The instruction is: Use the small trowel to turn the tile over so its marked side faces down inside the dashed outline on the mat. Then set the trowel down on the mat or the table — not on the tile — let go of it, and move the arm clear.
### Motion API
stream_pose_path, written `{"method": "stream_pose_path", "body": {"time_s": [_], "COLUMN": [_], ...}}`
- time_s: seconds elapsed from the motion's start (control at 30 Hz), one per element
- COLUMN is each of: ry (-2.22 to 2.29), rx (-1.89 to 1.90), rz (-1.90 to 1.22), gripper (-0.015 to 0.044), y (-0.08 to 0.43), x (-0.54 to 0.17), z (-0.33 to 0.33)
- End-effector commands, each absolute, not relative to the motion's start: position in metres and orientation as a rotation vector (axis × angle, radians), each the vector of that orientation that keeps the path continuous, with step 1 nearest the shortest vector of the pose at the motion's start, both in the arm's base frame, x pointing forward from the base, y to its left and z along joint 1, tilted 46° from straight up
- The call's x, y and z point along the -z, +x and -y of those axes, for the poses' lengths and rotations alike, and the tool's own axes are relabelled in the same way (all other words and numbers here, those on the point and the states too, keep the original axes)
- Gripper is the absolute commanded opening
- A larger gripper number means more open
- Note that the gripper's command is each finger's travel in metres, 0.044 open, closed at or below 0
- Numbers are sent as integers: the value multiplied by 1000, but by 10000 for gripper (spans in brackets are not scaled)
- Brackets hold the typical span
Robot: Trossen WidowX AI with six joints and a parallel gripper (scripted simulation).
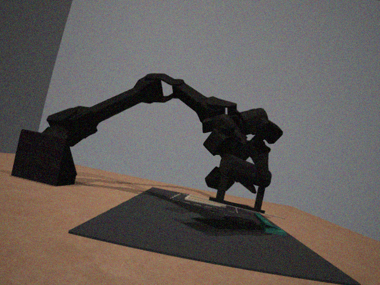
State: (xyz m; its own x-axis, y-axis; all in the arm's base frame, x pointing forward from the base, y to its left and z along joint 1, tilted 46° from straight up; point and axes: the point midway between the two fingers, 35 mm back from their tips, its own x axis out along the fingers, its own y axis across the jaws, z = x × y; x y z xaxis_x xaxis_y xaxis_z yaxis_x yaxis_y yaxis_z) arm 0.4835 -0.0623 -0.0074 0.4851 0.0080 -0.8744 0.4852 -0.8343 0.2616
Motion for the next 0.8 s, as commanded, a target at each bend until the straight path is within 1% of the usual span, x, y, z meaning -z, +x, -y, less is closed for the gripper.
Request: {"method": "stream_pose_path", "body": {"time_s": [0.0,0.3,0.77], "ry": [2270,2346,2349], "rx": [1420,1601,1606], "rz": [-355,-242,-239], "gripper": [0,0,0], "y": [462,418,418], "x": [37,89,100], "z": [102,149,140]}}
